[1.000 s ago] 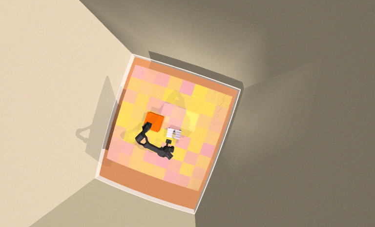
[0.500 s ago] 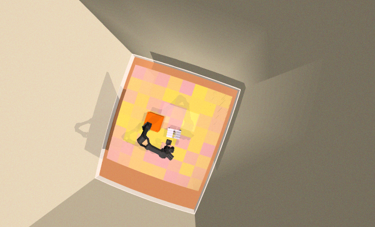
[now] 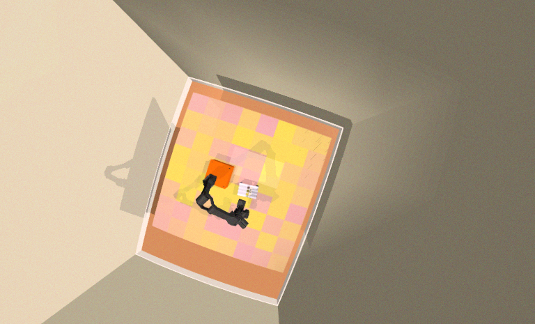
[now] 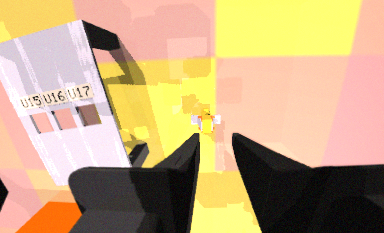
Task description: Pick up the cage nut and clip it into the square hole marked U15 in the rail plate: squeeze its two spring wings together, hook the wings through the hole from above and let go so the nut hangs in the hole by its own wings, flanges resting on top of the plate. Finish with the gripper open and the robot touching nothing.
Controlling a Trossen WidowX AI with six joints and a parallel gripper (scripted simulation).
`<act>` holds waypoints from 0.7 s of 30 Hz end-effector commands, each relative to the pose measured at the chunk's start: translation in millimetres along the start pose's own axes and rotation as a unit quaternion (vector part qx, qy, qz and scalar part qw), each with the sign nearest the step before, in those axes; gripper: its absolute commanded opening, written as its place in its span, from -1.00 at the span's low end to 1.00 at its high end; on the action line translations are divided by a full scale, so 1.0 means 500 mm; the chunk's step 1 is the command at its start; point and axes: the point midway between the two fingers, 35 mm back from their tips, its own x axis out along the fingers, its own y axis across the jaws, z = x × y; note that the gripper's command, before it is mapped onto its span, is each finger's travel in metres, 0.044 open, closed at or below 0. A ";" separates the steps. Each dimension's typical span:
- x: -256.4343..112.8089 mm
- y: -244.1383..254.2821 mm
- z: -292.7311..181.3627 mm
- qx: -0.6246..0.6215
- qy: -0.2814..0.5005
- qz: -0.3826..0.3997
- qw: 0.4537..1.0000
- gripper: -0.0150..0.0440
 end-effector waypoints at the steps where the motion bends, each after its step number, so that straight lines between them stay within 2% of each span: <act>1: 0.049 0.007 -0.011 0.003 0.011 0.007 1.000 -0.08; 21: 0.093 0.008 -0.013 0.003 0.011 0.007 1.000 -0.08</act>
